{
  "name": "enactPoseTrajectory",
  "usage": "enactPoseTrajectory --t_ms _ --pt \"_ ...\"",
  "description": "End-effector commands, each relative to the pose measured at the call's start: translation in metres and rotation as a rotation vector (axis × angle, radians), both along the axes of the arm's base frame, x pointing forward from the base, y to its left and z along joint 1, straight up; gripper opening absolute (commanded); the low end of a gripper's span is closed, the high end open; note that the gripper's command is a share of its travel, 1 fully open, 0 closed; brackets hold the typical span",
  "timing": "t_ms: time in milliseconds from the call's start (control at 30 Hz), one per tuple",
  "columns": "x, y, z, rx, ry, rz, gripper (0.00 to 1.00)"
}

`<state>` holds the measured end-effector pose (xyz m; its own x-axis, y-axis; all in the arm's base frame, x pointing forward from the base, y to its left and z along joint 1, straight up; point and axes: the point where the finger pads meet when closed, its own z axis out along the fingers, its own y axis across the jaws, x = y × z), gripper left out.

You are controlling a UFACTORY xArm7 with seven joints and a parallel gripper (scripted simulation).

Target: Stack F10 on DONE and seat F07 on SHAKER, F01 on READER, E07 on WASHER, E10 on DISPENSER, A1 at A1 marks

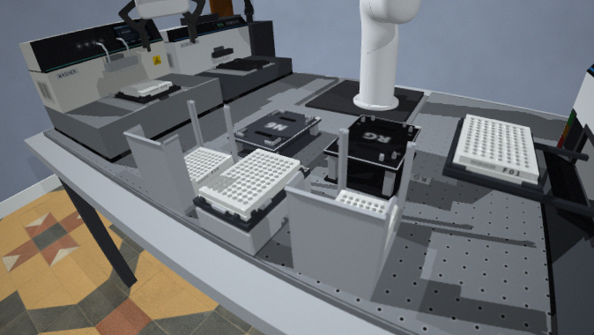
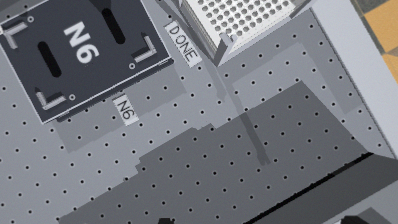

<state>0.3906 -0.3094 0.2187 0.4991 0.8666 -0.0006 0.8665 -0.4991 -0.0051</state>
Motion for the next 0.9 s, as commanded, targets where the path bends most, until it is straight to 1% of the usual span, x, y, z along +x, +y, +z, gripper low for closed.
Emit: enactPoseTrajectory --t_ms 0,100,467,567,700,867 --pt "0.000 -0.008 0.002 -0.002 -0.004 0.065 1.00" --pt "-0.001 -0.018 0.002 -0.001 -0.004 0.160 1.00" --pt "-0.003 -0.055 0.002 -0.002 -0.004 0.160 1.00" --pt "-0.003 -0.057 0.002 -0.002 -0.004 0.160 1.00" --pt "-0.003 -0.070 0.002 -0.001 -0.004 0.320 1.00" --pt "-0.004 -0.087 0.002 -0.001 -0.004 0.335 1.00"
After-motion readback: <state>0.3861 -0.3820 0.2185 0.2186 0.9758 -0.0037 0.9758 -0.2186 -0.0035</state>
